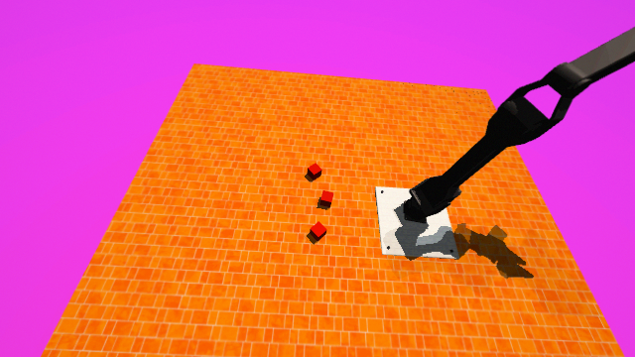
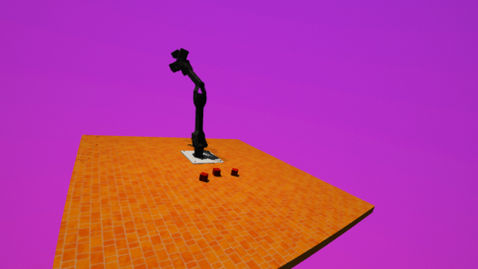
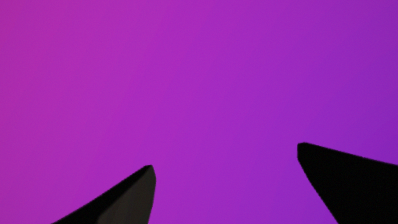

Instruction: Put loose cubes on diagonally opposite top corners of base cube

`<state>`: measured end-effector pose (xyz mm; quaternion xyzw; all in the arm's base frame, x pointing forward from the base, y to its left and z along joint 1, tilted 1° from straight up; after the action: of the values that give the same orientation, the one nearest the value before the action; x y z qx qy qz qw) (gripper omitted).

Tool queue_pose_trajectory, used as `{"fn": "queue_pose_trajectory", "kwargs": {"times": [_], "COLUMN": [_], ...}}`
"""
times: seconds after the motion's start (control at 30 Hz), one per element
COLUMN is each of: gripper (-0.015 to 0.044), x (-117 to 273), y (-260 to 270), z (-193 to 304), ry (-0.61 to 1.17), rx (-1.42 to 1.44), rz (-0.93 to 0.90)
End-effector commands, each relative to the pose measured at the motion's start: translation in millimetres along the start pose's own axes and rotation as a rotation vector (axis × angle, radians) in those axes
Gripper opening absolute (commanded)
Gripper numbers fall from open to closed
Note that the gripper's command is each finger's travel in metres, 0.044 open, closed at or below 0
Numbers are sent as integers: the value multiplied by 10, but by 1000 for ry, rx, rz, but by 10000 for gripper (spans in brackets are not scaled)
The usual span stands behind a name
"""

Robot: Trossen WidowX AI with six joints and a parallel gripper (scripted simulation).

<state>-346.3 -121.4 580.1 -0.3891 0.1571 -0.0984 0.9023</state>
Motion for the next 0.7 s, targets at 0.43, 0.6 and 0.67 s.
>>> {"fn": "queue_pose_trajectory", "kwargs": {"times": [0.43, 0.6, 0.67], "gripper": [265, 265, 265], "x": [975, 1482, 1698], "y": [-513, -646, -685], "z": [-933, -1210, -1303], "ry": [-447, -626, -697], "rx": [-21, -16, -12], "rz": [201, 276, 306]}}
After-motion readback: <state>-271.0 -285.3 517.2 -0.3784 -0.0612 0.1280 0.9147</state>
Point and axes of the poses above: the point midway between the two fingers, 35 mm back from their tips, its own x axis back along the fingers, its own y axis across the jaws, z = x × y, the point moved 7 cm from there along x, back along the fingers, and after that the axes turned 2 degrees about x, right-handed, at the moved point
